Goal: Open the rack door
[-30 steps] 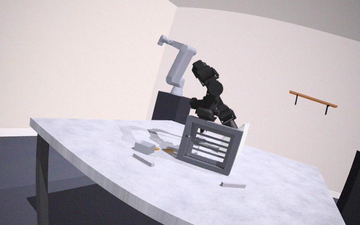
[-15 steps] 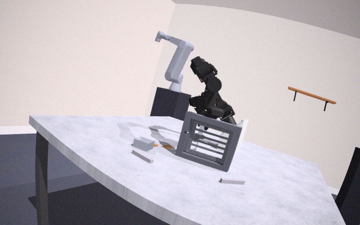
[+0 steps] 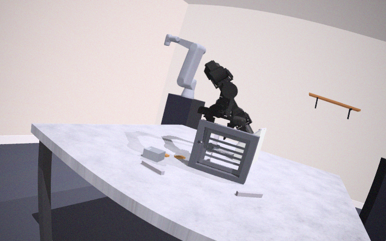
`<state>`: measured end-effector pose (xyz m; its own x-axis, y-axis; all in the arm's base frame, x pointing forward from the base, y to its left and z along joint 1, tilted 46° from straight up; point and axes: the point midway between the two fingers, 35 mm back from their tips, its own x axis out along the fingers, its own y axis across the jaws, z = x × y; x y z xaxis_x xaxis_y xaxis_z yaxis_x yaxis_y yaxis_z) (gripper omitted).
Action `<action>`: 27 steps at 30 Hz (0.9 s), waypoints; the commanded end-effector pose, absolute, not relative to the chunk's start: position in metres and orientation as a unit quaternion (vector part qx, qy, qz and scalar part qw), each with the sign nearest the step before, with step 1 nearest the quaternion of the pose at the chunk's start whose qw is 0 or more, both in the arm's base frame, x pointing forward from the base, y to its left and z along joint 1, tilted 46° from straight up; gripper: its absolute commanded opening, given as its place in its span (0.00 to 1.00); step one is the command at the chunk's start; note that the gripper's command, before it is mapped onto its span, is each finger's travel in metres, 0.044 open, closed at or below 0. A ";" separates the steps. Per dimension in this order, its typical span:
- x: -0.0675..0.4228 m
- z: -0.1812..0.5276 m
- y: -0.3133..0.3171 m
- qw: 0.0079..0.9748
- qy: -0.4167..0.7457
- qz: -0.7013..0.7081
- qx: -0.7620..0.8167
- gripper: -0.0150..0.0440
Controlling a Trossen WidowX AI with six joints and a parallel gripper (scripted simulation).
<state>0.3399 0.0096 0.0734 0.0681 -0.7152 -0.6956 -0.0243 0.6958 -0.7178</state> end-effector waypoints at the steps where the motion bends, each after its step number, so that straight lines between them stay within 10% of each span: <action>1: 0.340 0.073 0.010 0.626 0.660 -0.173 -0.378 0.76; 27: 0.341 0.074 0.009 0.273 0.632 0.257 -0.679 0.76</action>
